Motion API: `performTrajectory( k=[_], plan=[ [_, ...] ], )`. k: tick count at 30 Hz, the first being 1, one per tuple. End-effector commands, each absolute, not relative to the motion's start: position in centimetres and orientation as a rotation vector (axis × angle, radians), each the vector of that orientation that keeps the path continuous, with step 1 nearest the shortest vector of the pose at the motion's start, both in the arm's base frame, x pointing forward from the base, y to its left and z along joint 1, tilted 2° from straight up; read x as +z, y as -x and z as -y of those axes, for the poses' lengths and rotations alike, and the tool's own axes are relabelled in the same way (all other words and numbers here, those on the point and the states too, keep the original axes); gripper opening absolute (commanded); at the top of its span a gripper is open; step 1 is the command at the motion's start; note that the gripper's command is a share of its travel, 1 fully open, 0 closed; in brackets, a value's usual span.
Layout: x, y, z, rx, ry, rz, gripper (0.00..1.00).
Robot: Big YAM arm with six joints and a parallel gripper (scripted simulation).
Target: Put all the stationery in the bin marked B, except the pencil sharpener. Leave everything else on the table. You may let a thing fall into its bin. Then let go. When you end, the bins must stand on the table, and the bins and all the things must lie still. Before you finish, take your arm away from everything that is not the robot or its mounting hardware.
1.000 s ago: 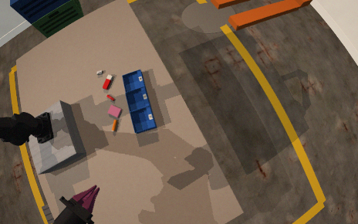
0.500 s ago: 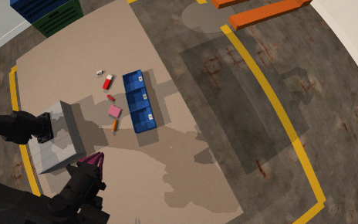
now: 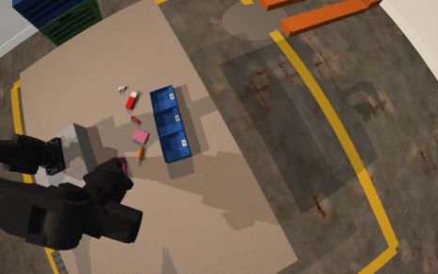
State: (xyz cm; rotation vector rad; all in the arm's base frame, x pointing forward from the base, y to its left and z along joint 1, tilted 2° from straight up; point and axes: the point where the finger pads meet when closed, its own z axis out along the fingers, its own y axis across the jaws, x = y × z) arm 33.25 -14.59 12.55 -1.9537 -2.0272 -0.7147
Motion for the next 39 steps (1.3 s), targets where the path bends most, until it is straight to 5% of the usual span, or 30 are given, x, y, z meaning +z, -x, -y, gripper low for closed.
performTrajectory(
  k=[1, 39],
  plan=[
    [13.6, -33.9, 13.7, -0.711, 1.835, 2.223, 0.08],
    [13.9, -34.6, -0.7, -0.191, 0.485, 3.047, 0.08]
  ],
)
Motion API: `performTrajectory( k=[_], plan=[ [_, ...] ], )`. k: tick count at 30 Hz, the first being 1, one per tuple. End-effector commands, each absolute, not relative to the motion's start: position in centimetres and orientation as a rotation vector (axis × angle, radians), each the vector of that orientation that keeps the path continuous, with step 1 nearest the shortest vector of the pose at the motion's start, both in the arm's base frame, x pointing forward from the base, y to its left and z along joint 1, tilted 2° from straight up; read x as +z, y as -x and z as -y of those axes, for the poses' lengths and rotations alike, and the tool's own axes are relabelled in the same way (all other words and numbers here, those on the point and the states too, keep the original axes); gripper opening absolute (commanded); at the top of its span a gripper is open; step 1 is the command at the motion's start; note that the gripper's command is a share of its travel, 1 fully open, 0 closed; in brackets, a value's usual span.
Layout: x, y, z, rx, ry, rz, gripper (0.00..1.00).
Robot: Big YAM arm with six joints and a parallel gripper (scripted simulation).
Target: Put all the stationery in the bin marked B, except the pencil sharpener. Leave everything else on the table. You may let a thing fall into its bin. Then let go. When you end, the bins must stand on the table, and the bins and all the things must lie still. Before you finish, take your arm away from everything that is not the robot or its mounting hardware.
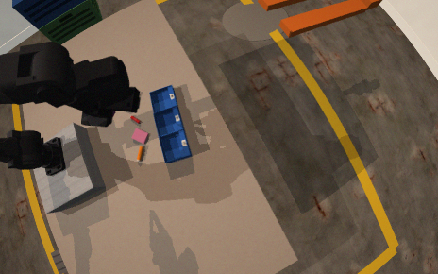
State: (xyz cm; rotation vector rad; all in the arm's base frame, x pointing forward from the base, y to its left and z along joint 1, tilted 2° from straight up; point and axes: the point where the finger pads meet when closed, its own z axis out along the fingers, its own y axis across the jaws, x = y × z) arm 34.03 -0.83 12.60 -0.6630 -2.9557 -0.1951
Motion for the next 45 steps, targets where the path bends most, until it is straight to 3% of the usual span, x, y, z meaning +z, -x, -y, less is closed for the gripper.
performTrajectory(
  k=[1, 13, 45],
  plan=[
    [13.9, -34.5, -1.0, -0.171, 0.448, 3.055, 0.08],
    [14.4, -33.8, -5.0, 0.025, -0.127, 3.144, 0.08],
    [14.9, -34.5, -4.2, 0.027, -0.169, 3.16, 0.08]
  ],
)
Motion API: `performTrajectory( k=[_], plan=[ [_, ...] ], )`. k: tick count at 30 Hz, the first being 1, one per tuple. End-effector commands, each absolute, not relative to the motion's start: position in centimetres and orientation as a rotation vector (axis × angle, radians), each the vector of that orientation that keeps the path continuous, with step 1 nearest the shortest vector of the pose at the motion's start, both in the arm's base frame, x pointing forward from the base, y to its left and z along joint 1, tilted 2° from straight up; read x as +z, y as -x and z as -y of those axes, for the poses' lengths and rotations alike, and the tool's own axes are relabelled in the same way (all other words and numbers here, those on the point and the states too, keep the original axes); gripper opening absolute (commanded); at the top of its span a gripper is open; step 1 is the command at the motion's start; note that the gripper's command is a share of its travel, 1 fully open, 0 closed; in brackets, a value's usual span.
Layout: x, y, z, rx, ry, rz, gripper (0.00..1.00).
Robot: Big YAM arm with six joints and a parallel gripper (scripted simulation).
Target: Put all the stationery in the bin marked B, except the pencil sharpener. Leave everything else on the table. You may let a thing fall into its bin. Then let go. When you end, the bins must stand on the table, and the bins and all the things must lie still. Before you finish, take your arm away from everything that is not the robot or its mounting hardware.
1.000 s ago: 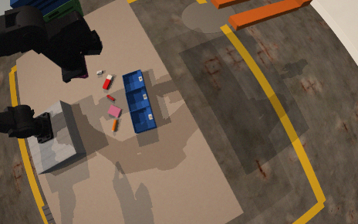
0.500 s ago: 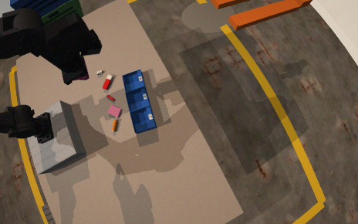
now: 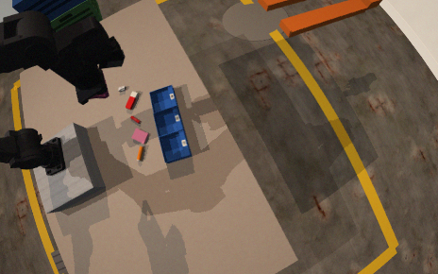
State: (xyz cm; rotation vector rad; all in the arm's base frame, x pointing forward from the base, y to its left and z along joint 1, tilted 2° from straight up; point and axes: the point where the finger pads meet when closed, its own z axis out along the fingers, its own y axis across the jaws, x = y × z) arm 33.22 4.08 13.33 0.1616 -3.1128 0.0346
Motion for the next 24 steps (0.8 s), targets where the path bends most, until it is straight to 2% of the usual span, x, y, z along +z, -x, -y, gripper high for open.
performTrajectory(
  k=[1, 22, 24],
  plan=[
    [14.9, -34.5, -4.2, 0.027, -0.169, 3.16, 0.08],
    [14.8, -34.5, -4.0, 0.028, -0.169, 3.16, 0.08],
    [12.3, -34.5, -2.4, 0.032, 0.024, 3.133, 0.08]
  ],
)
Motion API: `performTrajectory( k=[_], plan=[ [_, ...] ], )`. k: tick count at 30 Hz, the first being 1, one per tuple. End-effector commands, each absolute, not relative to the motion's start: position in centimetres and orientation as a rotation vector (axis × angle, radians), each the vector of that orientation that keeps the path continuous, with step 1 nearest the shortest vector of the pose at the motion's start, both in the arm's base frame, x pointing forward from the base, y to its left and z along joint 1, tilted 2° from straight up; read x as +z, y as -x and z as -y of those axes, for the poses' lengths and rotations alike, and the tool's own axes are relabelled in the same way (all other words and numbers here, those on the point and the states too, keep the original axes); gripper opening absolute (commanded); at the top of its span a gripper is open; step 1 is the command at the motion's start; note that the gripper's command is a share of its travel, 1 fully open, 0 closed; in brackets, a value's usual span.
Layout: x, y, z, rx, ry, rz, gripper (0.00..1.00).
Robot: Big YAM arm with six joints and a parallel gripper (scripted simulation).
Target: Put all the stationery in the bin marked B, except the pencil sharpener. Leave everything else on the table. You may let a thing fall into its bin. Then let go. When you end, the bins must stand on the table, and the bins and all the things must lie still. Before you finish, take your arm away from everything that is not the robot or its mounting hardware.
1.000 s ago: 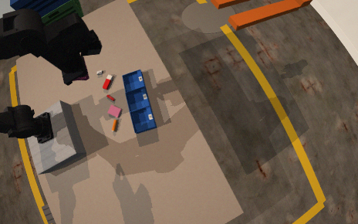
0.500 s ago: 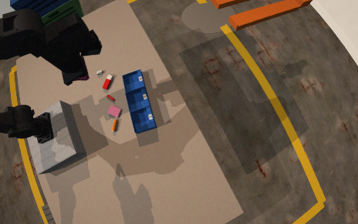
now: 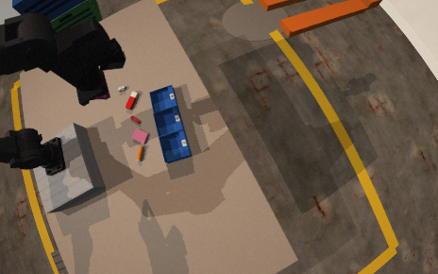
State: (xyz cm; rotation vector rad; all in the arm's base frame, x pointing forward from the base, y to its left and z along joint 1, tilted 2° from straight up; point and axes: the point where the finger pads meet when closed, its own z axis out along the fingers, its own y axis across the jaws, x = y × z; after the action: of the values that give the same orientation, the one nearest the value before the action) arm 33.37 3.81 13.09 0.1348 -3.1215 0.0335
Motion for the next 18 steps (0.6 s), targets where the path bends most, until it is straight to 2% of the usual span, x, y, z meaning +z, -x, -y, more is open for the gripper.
performTrajectory(
  k=[1, 6, 18],
  plan=[
    [12.1, -35.2, -1.8, 0.032, 0.103, 3.141, 0.08],
    [11.2, -39.0, 1.1, 0.037, 0.119, 3.188, 0.08],
    [6.0, -42.8, 6.9, 0.046, 0.119, 3.184, 0.08]
  ],
)
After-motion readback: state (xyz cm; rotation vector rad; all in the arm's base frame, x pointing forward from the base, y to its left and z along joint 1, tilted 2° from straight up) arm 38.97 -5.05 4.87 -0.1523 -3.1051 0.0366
